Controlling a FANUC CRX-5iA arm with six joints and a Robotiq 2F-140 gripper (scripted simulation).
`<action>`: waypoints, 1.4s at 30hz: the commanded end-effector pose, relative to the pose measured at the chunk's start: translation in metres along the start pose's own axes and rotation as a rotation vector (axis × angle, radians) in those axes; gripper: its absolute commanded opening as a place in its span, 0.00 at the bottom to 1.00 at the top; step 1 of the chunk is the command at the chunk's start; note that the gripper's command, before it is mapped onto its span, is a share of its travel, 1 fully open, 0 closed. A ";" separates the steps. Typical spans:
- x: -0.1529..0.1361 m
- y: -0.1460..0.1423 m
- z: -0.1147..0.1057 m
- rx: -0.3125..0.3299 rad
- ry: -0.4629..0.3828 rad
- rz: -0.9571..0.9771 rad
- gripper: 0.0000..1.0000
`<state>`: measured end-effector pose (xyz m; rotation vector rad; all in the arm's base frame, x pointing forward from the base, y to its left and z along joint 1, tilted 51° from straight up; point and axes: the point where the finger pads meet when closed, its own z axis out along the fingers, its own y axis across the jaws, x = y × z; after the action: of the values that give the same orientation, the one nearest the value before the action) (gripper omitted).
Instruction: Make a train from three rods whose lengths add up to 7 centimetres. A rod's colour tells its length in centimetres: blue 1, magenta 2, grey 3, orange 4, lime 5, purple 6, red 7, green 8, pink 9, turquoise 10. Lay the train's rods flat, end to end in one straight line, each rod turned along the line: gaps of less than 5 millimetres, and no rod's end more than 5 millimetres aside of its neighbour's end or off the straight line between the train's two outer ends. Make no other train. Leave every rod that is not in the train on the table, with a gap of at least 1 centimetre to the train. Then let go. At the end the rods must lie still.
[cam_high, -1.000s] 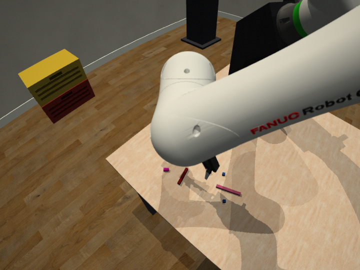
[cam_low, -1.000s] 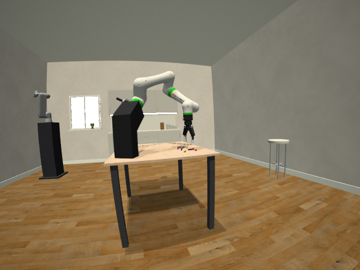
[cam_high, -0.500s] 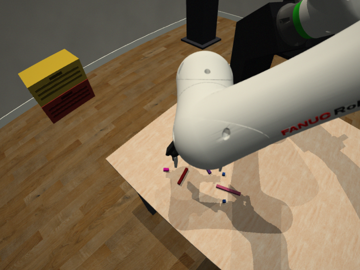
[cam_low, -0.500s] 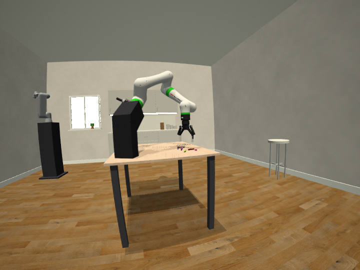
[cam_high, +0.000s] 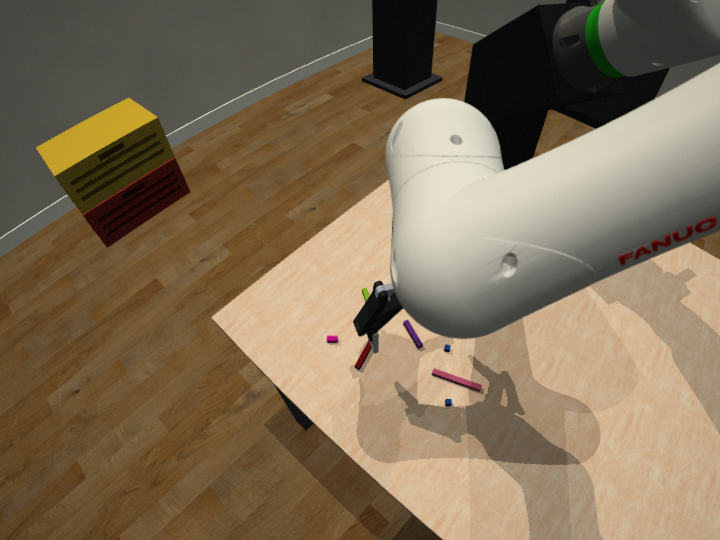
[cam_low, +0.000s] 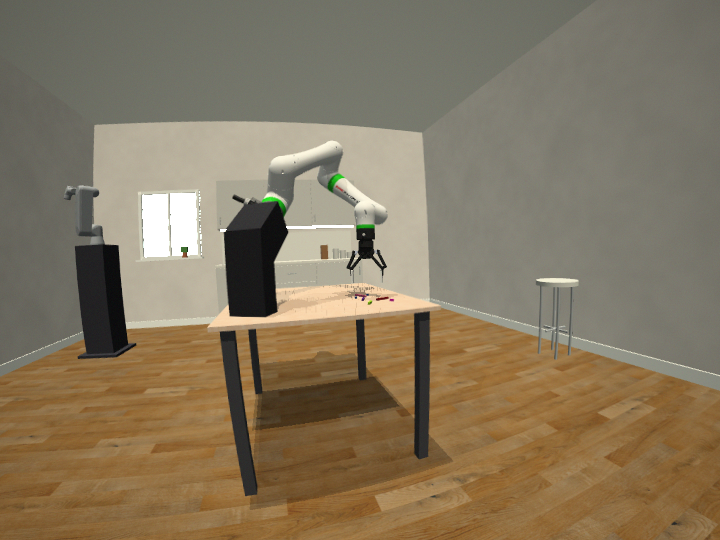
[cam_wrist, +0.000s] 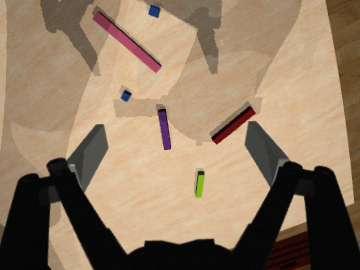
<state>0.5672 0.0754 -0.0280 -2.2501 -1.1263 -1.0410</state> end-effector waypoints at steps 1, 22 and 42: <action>0.004 -0.010 -0.002 -0.008 0.013 -0.167 1.00; 0.015 -0.052 -0.010 -0.012 0.010 -0.806 1.00; 0.018 -0.063 -0.012 -0.013 0.009 -0.978 0.15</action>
<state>0.5176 0.1141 -0.0049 -1.6387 -2.2974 -1.3592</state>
